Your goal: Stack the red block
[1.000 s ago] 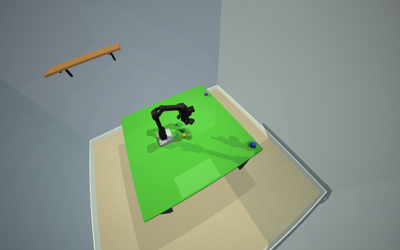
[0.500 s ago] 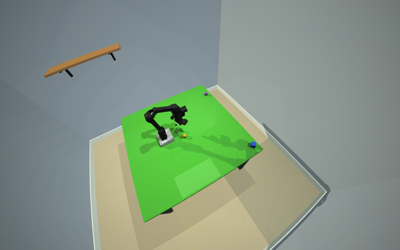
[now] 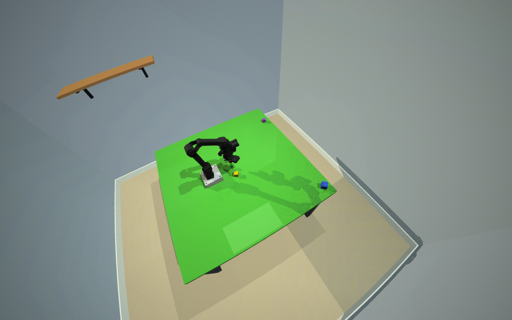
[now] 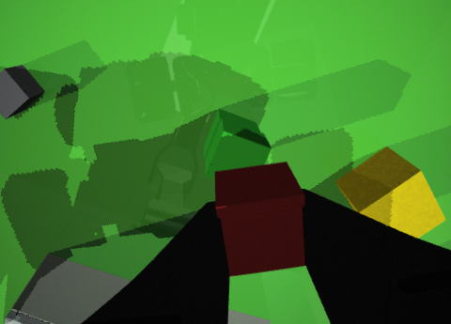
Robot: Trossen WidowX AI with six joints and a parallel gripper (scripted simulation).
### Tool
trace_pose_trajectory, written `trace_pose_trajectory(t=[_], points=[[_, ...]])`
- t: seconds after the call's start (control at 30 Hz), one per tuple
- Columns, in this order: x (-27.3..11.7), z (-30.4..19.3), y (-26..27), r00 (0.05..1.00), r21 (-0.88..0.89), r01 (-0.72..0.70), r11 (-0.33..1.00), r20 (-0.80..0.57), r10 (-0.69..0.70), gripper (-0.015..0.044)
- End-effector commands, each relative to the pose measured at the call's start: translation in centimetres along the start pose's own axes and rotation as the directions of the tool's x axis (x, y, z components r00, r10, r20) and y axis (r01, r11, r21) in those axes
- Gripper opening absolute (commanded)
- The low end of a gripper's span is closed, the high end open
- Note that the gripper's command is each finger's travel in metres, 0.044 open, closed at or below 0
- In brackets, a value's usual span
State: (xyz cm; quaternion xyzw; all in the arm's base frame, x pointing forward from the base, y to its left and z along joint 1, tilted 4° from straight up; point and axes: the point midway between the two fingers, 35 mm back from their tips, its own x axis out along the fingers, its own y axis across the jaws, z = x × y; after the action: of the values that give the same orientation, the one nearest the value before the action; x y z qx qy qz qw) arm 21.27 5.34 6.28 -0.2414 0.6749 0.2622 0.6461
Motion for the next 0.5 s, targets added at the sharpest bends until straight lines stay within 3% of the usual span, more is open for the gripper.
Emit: trace_pose_trajectory(t=[0.0, 0.47], points=[[1.0, -0.1, 0.2, 1.000, 0.005, -0.007, 1.000, 0.001, 0.007, 0.0000], [4.0, -0.2, 0.2, 1.000, 0.005, -0.007, 1.000, 0.000, 0.007, 0.0000]])
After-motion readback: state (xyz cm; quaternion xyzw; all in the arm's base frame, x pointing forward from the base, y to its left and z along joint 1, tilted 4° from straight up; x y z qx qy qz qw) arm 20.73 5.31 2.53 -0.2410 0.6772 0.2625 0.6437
